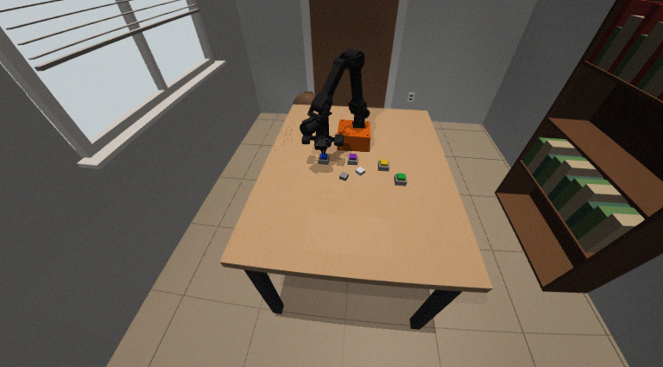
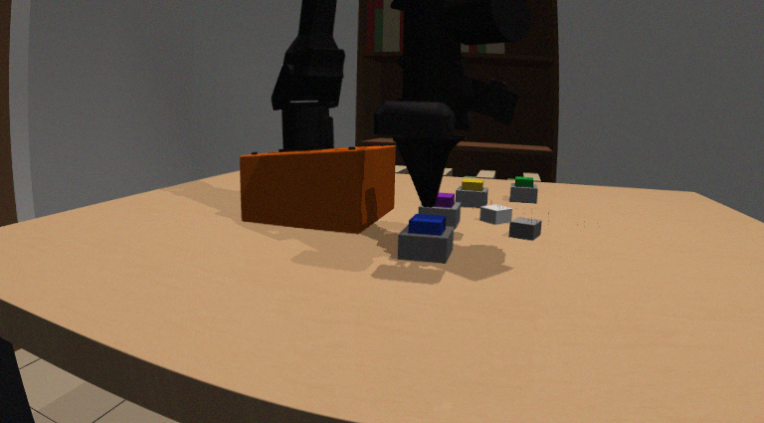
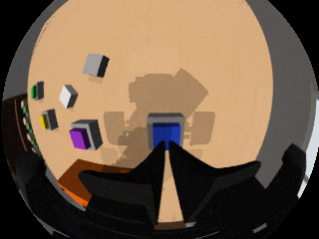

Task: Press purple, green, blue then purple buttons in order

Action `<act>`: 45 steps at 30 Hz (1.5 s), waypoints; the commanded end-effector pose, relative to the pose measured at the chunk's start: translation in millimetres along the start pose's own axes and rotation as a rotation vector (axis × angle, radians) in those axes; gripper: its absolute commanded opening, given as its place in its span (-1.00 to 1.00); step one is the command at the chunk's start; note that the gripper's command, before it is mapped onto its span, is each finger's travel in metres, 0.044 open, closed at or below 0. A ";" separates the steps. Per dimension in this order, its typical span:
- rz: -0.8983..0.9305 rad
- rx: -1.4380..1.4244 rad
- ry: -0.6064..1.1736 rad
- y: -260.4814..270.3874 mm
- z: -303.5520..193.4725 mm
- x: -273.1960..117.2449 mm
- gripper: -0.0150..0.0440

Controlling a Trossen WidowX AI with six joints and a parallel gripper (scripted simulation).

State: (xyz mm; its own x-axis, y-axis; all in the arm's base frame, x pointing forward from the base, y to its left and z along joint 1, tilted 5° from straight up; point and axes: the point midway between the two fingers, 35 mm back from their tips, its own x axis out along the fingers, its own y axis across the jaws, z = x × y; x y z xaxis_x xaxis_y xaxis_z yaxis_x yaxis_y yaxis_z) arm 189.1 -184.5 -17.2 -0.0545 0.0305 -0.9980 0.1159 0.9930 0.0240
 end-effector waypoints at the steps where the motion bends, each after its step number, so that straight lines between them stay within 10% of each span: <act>1: -0.005 -0.006 0.000 -1.0 0.0 6.4 -0.42; 28: -0.005 -0.006 0.000 -0.6 -0.6 21.4 -0.42; 45: -0.005 -0.006 -0.001 -0.4 -0.2 -75.6 -0.42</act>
State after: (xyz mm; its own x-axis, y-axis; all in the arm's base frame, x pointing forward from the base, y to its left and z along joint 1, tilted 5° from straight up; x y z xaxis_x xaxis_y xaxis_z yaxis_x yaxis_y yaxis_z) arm 194.3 -188.1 45.8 -0.0481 0.0241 -0.9986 0.1107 0.9937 0.0186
